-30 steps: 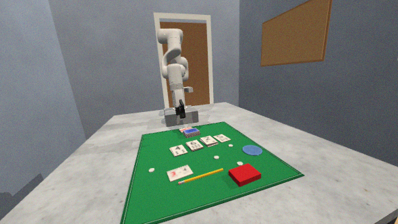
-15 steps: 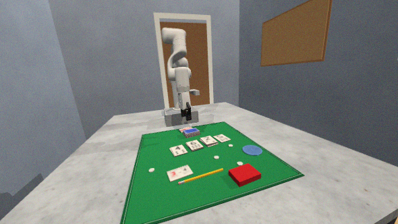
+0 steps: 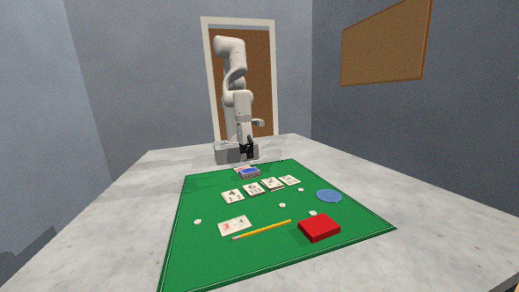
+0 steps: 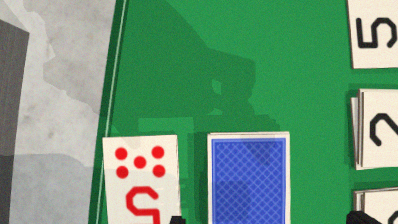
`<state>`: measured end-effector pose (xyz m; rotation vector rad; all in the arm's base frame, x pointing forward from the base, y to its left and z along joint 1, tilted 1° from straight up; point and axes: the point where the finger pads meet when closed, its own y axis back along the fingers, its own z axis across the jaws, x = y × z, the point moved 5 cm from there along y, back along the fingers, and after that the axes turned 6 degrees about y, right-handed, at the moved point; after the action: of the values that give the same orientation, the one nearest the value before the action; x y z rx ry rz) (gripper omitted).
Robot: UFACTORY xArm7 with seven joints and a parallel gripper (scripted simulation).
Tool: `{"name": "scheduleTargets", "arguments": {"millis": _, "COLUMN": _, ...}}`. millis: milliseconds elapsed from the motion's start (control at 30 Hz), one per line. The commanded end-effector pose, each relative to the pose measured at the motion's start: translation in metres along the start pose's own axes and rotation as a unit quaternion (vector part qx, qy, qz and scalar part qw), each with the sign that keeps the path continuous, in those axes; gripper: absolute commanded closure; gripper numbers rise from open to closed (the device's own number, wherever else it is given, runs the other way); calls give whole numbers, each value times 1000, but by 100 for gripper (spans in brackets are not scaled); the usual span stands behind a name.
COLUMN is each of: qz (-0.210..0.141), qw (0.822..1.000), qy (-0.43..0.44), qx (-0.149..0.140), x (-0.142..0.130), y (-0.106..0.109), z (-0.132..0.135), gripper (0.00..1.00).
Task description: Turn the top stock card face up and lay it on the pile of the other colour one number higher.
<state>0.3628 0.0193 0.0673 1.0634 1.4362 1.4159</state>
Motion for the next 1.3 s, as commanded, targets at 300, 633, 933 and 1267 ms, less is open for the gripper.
{"name": "scheduleTargets", "arguments": {"millis": 300, "qz": -2, "qw": 1000, "qy": 0, "qx": -1, "x": 4, "y": -2, "z": 3, "gripper": 0}}
{"name": "scheduleTargets", "arguments": {"millis": 633, "qz": -2, "qw": 1000, "qy": 6, "qx": 0, "x": 6, "y": -3, "z": 3, "gripper": 0}}
{"name": "scheduleTargets", "arguments": {"millis": 933, "qz": -2, "qw": 998, "qy": 65, "qx": 0, "x": 6, "y": -3, "z": 3, "gripper": 0}}
{"name": "scheduleTargets", "arguments": {"millis": 1267, "qz": -2, "qw": 956, "qy": 293, "qx": 1, "x": 6, "y": -4, "z": 2, "gripper": 0}}
